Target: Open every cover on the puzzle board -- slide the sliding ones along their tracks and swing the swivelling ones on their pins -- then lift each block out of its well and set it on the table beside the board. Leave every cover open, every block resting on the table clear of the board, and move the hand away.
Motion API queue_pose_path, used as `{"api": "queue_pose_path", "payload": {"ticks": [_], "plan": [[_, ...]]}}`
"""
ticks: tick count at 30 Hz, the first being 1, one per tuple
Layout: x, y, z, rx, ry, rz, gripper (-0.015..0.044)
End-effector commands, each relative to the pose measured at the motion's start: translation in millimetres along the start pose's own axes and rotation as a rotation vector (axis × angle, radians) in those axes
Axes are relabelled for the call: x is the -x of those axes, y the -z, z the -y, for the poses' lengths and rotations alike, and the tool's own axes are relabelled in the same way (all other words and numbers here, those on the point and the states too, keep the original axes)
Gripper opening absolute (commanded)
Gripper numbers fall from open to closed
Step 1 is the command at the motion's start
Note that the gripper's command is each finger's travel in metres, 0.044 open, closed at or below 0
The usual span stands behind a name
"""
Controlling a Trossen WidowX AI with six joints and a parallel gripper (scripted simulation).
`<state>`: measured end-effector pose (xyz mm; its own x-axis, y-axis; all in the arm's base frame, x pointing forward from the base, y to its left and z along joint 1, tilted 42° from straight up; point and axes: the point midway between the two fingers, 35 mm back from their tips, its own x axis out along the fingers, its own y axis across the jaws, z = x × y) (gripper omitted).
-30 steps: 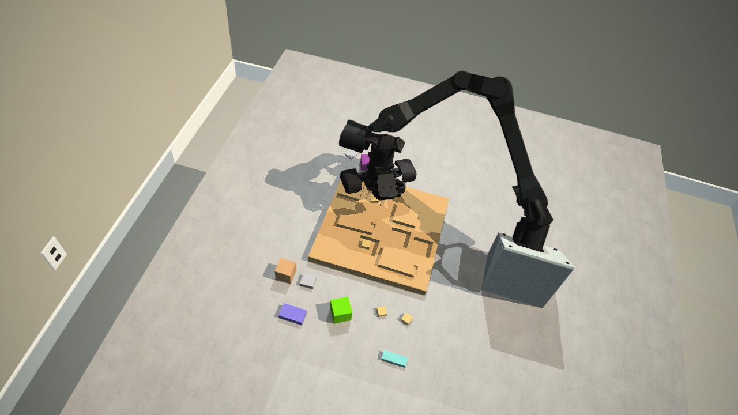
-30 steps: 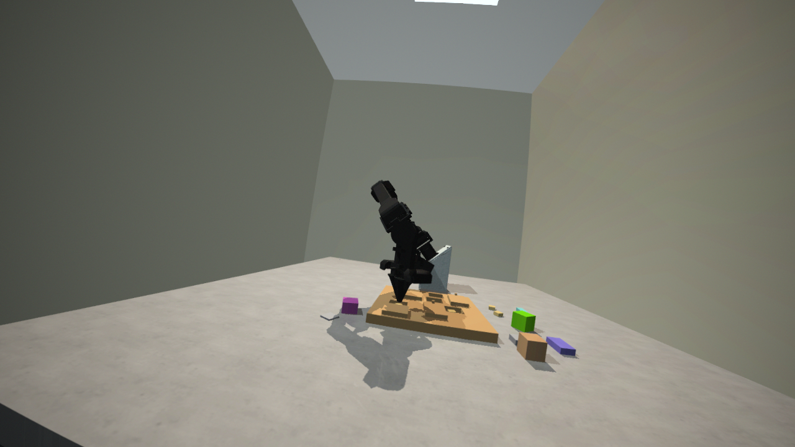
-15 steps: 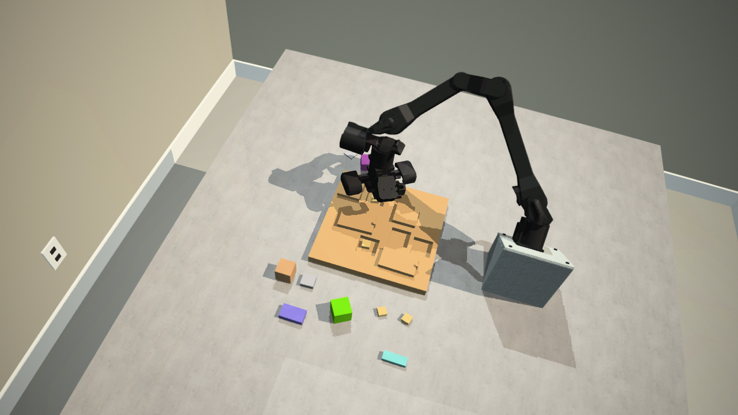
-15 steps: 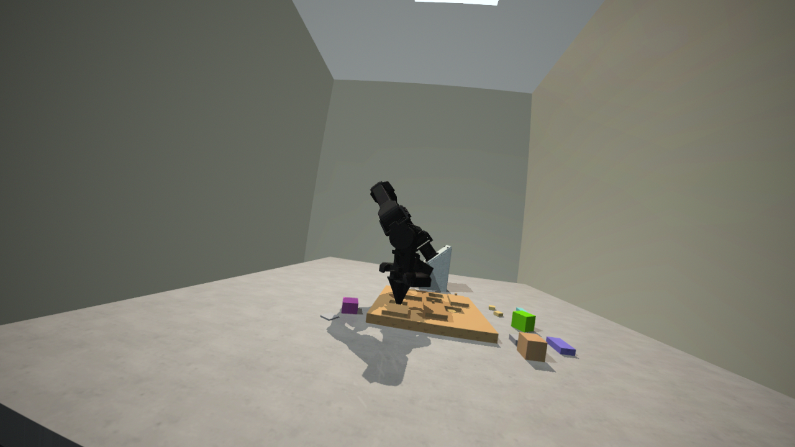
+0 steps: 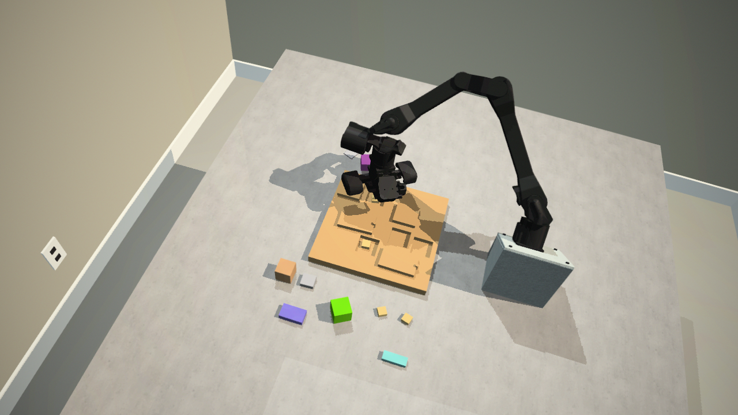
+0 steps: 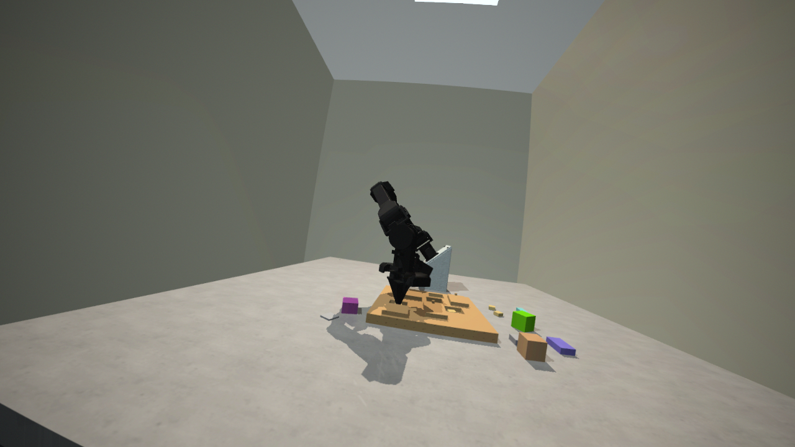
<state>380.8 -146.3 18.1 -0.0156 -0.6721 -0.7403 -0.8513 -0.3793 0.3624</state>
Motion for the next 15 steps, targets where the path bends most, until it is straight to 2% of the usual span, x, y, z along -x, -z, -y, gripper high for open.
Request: {"api": "queue_pose_path", "payload": {"ticks": [1, 13, 15], "plan": [[-1.2, 0.5, -1.4, -0.019, -0.004, 0.001, 0.0000], [11.7, 0.1, 0.2, -0.316, -0.003, 0.001, 0.0000], [10.2, -0.8, -0.5, -0.249, -0.007, 0.006, 0.0053]]}}
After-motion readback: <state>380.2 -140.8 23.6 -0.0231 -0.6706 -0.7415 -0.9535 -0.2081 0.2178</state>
